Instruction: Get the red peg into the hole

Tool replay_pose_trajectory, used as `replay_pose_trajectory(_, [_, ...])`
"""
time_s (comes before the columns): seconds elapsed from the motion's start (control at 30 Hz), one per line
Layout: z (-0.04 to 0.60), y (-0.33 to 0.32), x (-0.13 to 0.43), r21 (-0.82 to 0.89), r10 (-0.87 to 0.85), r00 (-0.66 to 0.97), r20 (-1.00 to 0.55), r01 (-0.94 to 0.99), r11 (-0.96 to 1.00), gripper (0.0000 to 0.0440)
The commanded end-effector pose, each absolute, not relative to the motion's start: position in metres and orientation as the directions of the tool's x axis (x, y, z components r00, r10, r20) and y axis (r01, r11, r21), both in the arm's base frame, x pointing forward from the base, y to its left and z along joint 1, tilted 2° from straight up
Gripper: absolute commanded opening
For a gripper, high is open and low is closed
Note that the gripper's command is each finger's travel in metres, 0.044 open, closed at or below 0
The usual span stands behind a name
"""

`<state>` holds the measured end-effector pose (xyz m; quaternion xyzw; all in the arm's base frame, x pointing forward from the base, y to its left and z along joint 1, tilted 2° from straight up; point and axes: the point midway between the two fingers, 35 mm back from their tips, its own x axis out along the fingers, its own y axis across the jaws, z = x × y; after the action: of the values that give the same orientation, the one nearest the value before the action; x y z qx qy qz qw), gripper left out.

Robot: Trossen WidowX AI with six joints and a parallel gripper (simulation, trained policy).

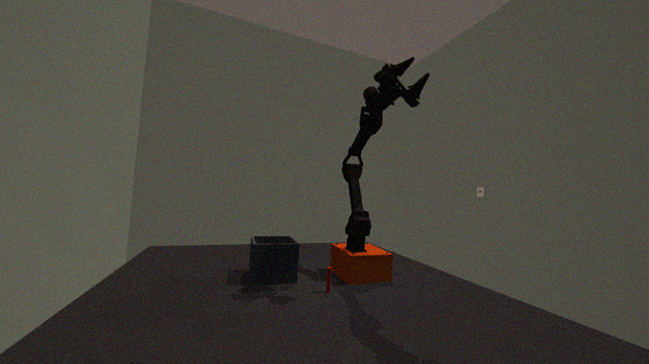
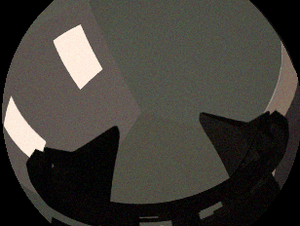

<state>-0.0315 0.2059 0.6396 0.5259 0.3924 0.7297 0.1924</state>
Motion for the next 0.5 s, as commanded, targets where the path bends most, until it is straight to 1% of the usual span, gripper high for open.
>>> replay_pose_trajectory(0.0, [0.623,0.23,-0.013,0.817,0.763,-0.302,0.571,0.117,-0.565,0.044])
replay_pose_trajectory(0.23, [0.584,0.267,0.032,0.892,0.884,-0.126,0.451,0.1,-0.441,0.044])
replay_pose_trajectory(0.47, [0.538,0.293,0.08,0.947,0.955,0.044,0.293,0.122,-0.297,0.044])
